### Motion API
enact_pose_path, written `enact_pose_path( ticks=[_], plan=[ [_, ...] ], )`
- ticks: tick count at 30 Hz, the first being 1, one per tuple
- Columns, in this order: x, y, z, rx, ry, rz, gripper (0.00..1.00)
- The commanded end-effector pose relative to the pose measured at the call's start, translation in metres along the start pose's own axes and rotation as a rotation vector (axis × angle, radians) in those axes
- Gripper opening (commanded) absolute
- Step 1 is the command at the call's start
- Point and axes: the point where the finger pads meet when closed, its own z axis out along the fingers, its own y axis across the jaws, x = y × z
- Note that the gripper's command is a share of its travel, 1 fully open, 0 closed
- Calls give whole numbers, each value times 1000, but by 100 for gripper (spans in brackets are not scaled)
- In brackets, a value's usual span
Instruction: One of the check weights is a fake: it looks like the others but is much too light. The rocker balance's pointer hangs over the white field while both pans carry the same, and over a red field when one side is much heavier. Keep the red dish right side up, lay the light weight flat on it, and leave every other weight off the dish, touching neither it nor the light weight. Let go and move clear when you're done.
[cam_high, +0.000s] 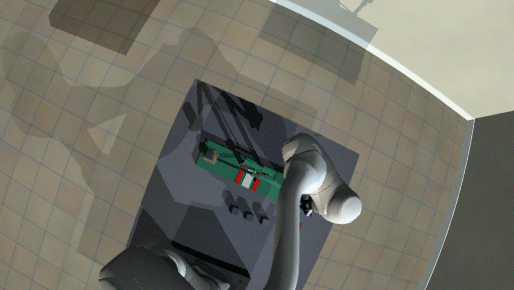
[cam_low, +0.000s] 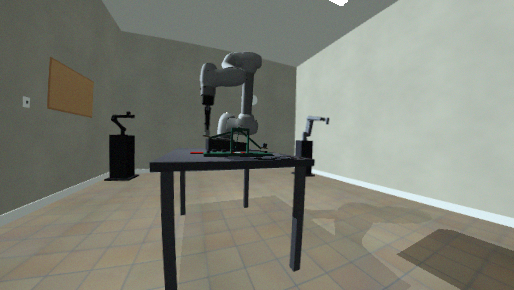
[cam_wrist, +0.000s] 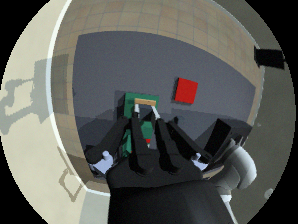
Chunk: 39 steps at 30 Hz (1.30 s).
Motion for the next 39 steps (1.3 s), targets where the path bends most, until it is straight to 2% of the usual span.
enact_pose_path(
  ticks=[1,39],
  plan=[
    [-1,0,3,0,0,0,24],
    [-8,0,28,0,0,0,24]
  ],
)
